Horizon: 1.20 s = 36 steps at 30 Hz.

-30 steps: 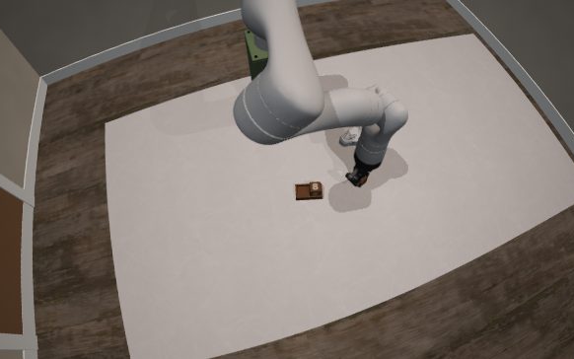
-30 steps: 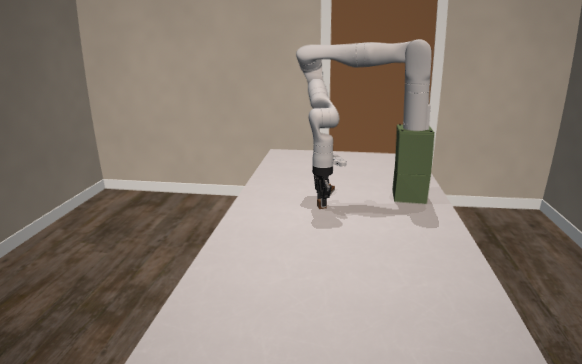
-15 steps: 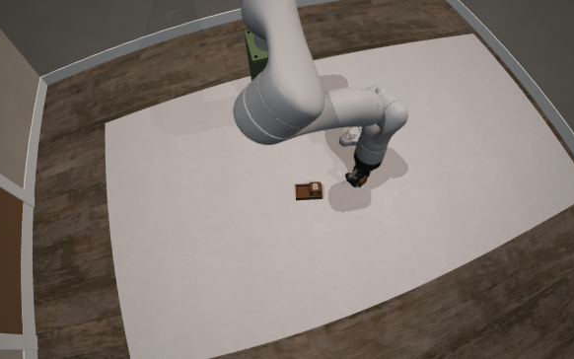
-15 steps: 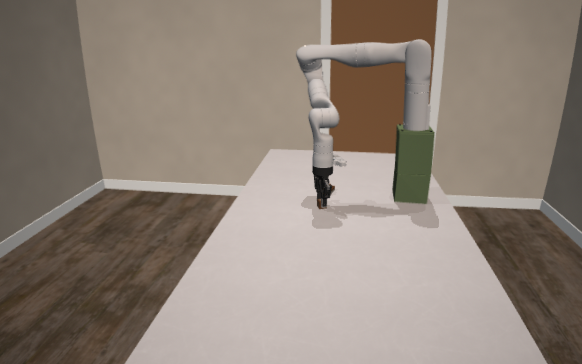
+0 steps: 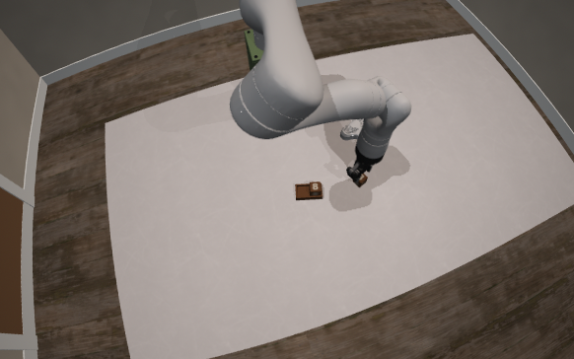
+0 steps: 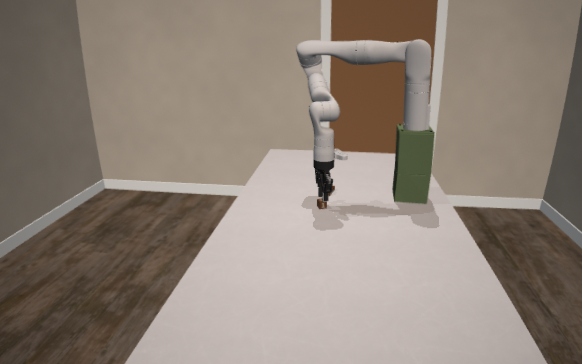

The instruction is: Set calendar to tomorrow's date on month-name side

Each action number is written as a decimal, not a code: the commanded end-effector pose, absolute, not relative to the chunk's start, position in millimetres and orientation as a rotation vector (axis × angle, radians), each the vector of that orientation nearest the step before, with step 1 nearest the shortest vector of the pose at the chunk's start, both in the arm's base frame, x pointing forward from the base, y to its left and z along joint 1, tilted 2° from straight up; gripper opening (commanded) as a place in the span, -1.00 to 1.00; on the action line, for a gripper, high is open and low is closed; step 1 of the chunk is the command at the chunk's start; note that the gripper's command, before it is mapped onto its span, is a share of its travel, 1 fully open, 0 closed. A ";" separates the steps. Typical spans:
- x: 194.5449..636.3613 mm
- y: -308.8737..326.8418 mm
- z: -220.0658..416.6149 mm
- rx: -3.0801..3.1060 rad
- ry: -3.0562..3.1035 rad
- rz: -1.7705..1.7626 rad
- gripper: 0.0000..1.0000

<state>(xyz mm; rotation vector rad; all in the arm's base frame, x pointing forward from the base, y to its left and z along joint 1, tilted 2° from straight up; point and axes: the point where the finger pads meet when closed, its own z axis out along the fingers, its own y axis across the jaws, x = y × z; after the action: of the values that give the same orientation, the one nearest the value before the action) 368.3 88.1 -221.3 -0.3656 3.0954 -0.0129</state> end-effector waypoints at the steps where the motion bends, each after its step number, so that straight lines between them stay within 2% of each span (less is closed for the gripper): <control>1: 372.8 86.0 -207.0 -0.366 3.085 -0.019 -0.07; 11: 371.1 86.4 -160.9 -0.366 3.085 -0.019 -0.07; 20: 370.8 86.4 -154.1 -0.366 3.085 -0.019 -0.07; 21: 370.8 86.4 -154.1 -0.366 3.085 -0.019 1.00; 36: 370.8 86.4 -154.1 -0.366 3.085 -0.019 1.00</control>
<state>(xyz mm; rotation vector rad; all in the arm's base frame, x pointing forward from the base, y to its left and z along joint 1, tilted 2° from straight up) 370.3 86.4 -154.7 -0.3660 3.0862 -0.0190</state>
